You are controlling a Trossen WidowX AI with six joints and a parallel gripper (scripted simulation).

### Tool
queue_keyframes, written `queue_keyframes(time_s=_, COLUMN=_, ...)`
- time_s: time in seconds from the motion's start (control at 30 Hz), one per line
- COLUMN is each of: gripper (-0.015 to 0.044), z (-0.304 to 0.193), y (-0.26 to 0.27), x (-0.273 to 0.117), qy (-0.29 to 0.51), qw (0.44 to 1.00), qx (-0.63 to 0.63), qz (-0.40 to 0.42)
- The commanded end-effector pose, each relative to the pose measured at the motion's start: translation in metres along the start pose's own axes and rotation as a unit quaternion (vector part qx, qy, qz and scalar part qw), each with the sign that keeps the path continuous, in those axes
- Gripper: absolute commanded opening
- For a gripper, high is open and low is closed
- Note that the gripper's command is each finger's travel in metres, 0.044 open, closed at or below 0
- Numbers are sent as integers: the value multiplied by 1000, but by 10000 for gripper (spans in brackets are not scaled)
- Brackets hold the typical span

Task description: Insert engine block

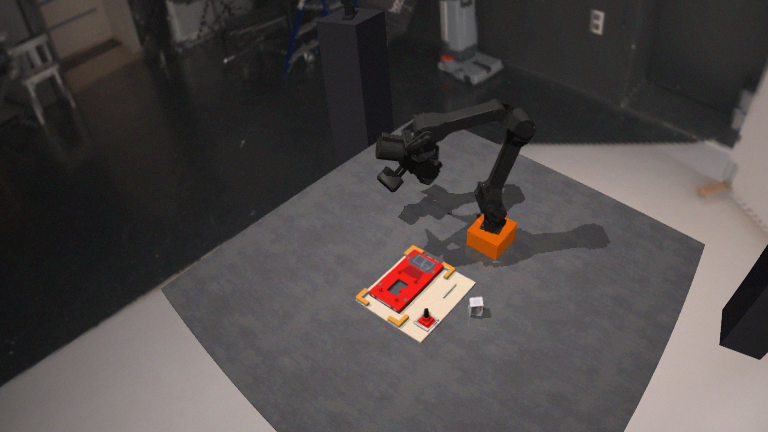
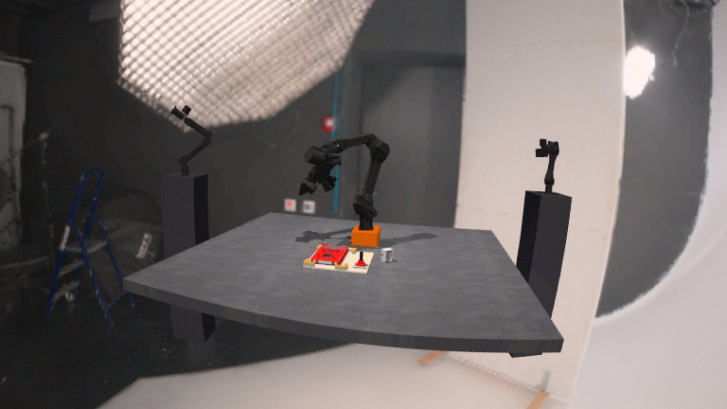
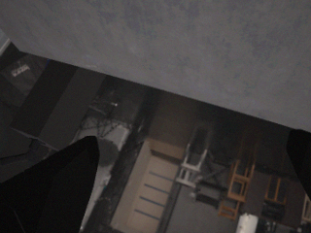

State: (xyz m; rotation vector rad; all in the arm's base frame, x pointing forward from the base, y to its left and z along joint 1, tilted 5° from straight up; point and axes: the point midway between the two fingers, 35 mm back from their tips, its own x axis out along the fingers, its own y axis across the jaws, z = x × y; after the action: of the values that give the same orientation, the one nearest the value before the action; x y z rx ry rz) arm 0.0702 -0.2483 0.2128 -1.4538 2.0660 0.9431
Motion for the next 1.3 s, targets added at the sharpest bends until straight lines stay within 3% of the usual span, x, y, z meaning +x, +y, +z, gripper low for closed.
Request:
queue_keyframes(time_s=0.0, gripper=426, z=0, y=0, x=0, qy=0, qw=1000, qx=0, qz=0)
queue_keyframes(time_s=0.37, gripper=440, z=20, y=-50, x=-18, qy=-26, qw=992, qx=98, qz=-76)
queue_keyframes(time_s=0.8, gripper=440, z=95, y=-135, x=-76, qy=-159, qw=943, qx=236, qz=-170)
queue_keyframes(time_s=1.27, gripper=440, z=221, y=-171, x=-160, qy=-336, qw=865, qx=351, qz=-127)
